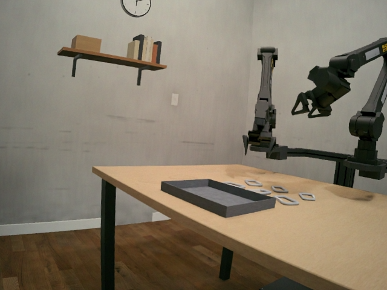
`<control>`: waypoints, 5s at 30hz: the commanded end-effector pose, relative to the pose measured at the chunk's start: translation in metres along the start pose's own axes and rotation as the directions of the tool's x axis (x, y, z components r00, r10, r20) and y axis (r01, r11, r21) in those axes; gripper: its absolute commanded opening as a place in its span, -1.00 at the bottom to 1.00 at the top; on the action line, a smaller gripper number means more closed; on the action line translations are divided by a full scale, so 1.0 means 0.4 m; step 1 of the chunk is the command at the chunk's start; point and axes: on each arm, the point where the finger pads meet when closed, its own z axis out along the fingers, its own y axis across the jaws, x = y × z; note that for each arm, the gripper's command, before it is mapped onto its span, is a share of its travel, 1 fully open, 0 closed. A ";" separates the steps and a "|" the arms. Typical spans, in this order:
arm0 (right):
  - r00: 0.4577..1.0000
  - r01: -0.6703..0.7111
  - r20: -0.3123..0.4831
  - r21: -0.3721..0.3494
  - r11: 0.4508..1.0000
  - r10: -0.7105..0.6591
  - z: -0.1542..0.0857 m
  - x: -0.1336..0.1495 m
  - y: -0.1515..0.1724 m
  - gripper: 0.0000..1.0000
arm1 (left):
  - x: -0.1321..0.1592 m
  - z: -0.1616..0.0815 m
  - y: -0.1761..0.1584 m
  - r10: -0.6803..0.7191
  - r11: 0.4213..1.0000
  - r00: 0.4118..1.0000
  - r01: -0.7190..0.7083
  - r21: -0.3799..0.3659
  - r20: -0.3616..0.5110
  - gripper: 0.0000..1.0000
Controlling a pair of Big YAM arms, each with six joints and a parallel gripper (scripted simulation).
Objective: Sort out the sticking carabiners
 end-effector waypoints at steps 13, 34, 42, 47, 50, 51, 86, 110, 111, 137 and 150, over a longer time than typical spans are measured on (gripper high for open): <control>0.896 0.434 -0.101 -0.020 0.901 -0.433 0.106 -0.146 -0.053 0.57 | -0.002 0.001 0.003 0.004 1.000 1.000 -0.004 0.008 0.002 1.00; 0.432 0.743 -0.270 -0.433 0.510 -0.860 0.327 -0.141 -0.167 0.57 | -0.002 0.001 0.003 0.004 1.000 1.000 -0.004 0.008 0.002 1.00; 0.425 0.712 -0.286 -0.481 0.512 -0.859 0.350 -0.128 -0.177 0.57 | -0.002 0.001 0.003 0.004 1.000 1.000 -0.004 0.008 0.002 1.00; 0.419 0.710 -0.285 -0.490 0.507 -0.862 0.359 -0.115 -0.164 0.57 | -0.002 0.001 0.003 0.004 1.000 1.000 -0.004 0.008 0.002 1.00; 0.420 0.712 -0.283 -0.486 0.507 -0.862 0.370 -0.112 -0.164 0.57 | -0.002 0.001 0.003 0.004 1.000 1.000 -0.004 0.008 0.002 1.00; 0.420 0.712 -0.283 -0.486 0.507 -0.862 0.370 -0.112 -0.164 0.57 | -0.002 0.001 0.003 0.004 1.000 1.000 -0.004 0.008 0.002 1.00; 0.419 0.722 -0.276 -0.476 0.502 -0.865 0.385 -0.091 -0.163 0.09 | -0.002 0.001 0.003 0.004 1.000 1.000 -0.004 0.008 0.002 1.00; 0.419 0.712 -0.285 -0.486 0.507 -0.862 0.379 -0.072 -0.161 0.66 | -0.002 0.001 0.003 0.004 1.000 1.000 -0.004 0.008 0.002 1.00; 0.419 0.712 -0.285 -0.486 0.507 -0.862 0.379 -0.072 -0.161 0.66 | -0.002 0.001 0.003 0.004 1.000 1.000 -0.004 0.008 0.002 1.00; 0.880 0.454 -0.142 -0.033 0.890 -0.454 0.394 -0.315 -0.156 1.00 | -0.002 0.001 0.003 0.004 1.000 1.000 -0.004 0.008 0.002 1.00; 1.000 -0.016 0.009 0.082 0.996 0.015 0.334 -0.195 -0.153 1.00 | -0.002 0.001 0.003 0.004 1.000 1.000 -0.004 0.008 0.002 1.00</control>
